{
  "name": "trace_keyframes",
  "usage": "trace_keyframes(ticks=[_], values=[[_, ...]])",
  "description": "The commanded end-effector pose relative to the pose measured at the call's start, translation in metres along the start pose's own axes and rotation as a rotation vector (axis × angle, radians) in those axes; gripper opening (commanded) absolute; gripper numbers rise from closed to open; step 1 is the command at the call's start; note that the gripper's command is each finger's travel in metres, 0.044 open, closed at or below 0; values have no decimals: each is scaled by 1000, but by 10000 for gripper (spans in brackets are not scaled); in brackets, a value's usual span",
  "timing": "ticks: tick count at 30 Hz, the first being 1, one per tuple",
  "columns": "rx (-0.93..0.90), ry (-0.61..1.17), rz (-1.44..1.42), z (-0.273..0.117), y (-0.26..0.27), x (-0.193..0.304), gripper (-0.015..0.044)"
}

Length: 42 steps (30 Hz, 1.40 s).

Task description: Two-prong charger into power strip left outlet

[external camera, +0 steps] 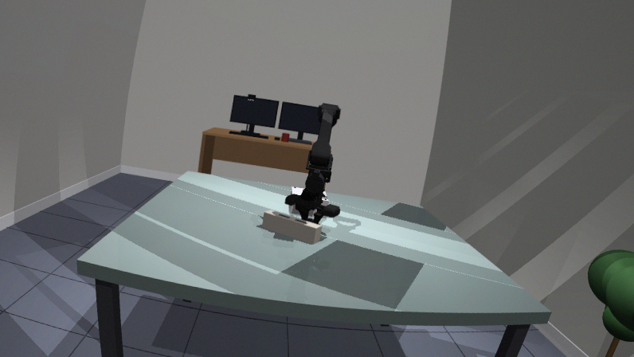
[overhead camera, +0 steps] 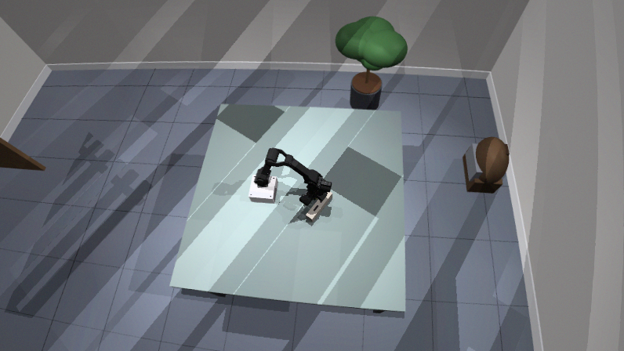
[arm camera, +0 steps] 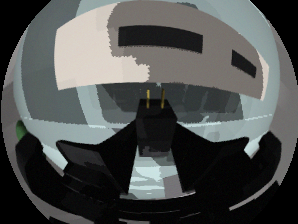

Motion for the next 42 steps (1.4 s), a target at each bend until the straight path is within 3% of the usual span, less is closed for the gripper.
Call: trace_keyframes(ticks=[1,42], values=[[-4,3,3,0,1,0,0],[-4,3,3,-2,3,-8,0]])
Point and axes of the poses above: the point midway between the two fingers, 35 mm back from their tips, its own z axis out along the fingers, its own y axis across the jaws, x = y × z, the point moved 8 cm from there along -z, back along the fingers, and after that the axes turned 8 degrees about z, right-handed, at the moved point
